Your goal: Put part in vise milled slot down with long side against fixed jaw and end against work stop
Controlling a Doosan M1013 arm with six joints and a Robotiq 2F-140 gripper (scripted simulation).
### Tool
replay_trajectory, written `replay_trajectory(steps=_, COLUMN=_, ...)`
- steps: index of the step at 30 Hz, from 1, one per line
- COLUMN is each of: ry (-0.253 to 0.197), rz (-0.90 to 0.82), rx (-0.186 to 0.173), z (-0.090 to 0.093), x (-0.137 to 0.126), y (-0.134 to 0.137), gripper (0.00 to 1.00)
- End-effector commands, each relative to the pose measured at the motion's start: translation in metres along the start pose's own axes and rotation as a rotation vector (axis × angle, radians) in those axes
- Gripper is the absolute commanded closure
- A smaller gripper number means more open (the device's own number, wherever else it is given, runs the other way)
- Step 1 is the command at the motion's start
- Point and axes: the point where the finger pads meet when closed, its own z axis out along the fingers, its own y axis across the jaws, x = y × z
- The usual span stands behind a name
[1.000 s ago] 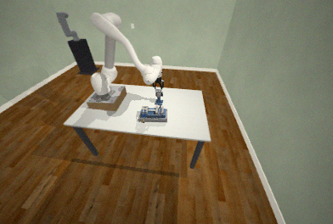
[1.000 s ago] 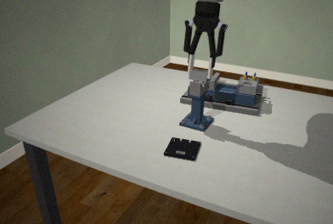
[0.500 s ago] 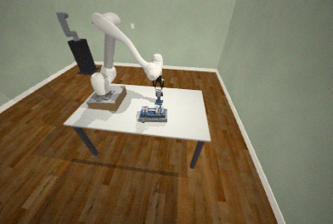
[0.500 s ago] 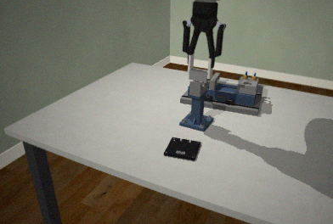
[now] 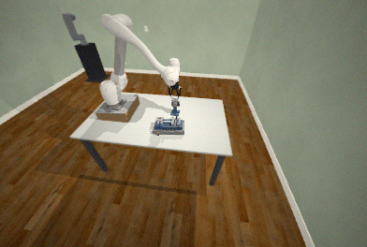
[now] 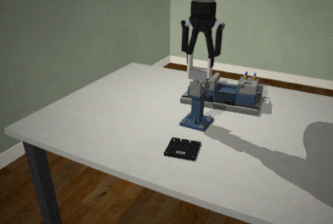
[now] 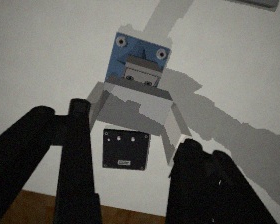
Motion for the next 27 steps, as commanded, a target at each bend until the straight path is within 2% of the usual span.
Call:
replay_trajectory(steps=1, ry=0.014, rz=0.005, rx=-0.001, z=-0.0010, x=-0.0015, y=-0.0003, gripper=1.00)
replay_trajectory(steps=27, ry=0.025, rz=0.005, rx=0.000, z=-0.0011, x=-0.0018, y=-0.0004, gripper=1.00)
